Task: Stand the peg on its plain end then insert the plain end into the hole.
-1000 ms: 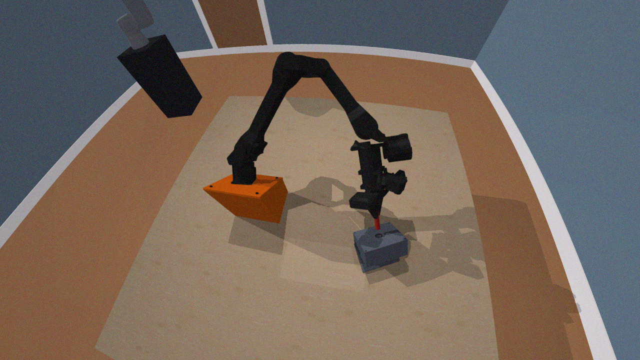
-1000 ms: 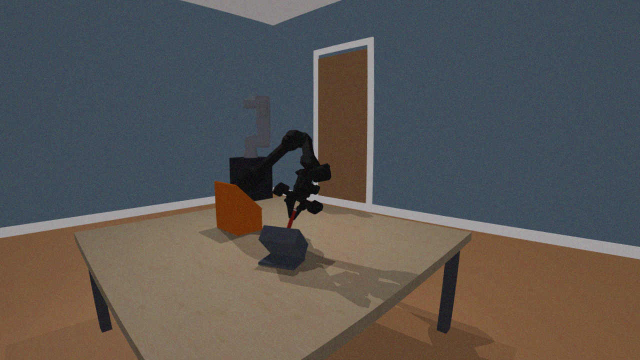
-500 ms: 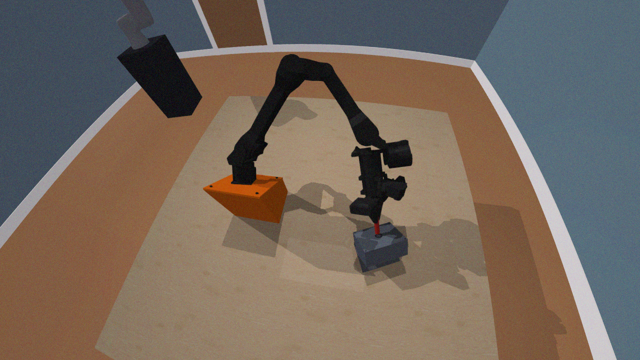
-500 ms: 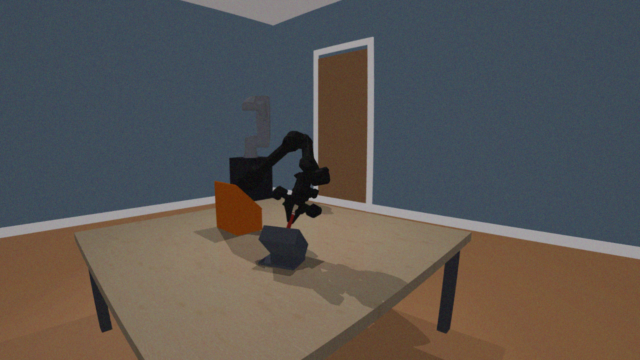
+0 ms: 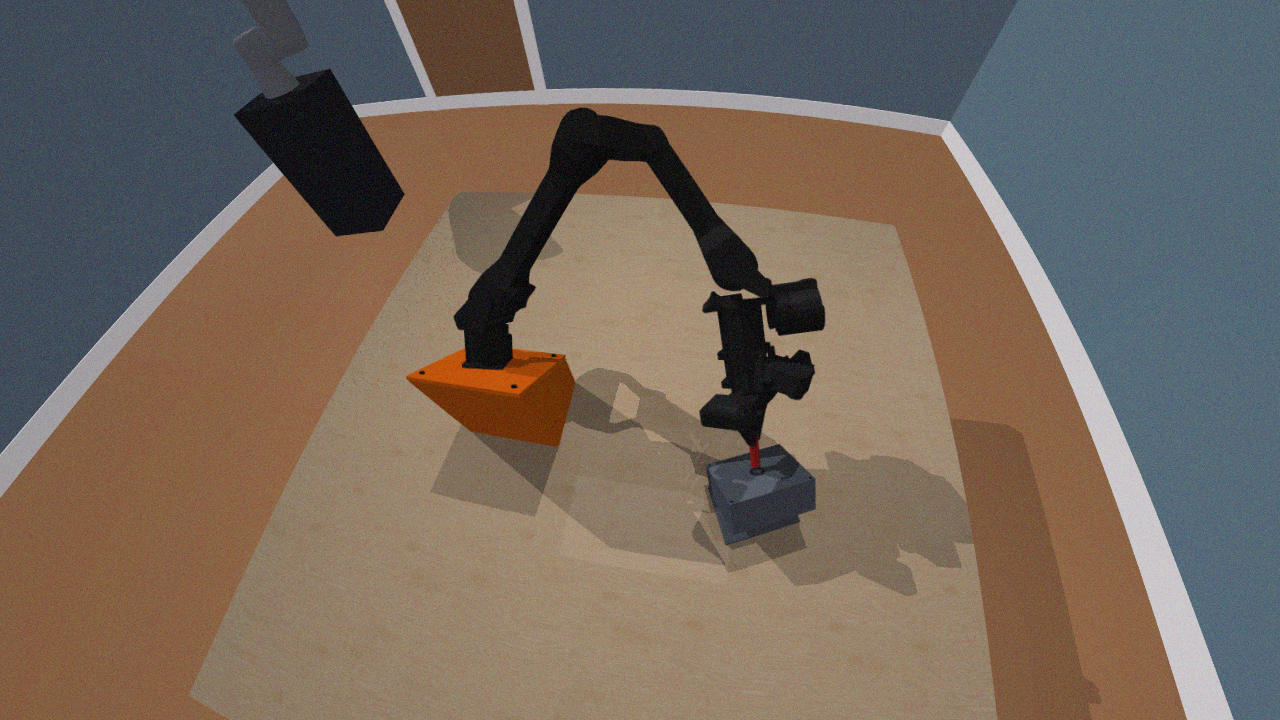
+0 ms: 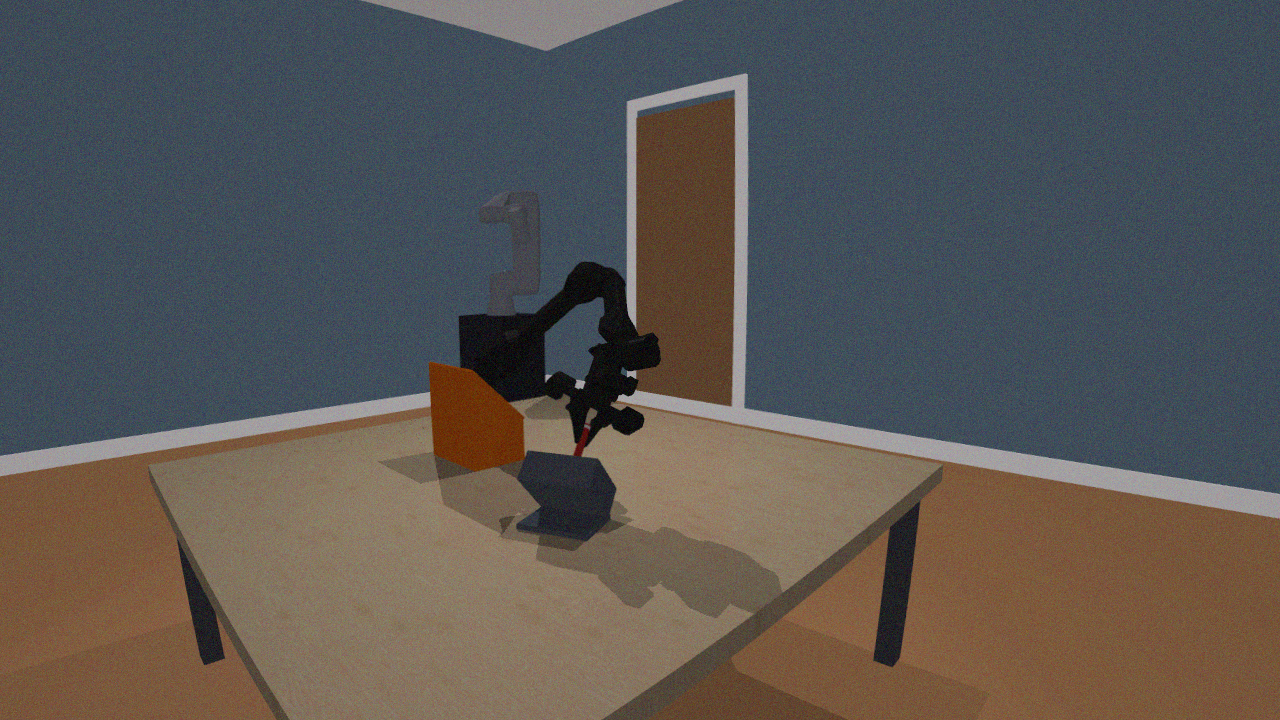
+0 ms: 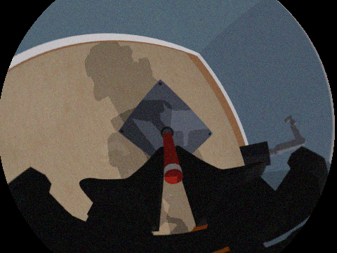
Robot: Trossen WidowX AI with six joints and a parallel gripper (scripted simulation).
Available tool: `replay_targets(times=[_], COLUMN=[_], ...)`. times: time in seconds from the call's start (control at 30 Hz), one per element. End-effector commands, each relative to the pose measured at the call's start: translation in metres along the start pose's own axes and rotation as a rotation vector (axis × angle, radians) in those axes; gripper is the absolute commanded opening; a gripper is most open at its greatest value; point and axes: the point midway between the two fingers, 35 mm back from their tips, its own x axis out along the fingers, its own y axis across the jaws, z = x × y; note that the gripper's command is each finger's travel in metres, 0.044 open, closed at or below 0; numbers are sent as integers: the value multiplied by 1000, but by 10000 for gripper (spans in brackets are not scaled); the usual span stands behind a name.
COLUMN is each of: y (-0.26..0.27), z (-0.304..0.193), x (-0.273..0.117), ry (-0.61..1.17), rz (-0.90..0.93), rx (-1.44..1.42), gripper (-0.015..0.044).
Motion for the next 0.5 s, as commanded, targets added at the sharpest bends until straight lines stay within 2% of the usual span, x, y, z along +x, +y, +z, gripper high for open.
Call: replay_targets(times=[0.0, 0.47], y=[0, 1], z=[0, 3], x=[1, 2], ry=[1, 1], rz=[-1, 0], rx=[0, 0], gripper=[0, 0])
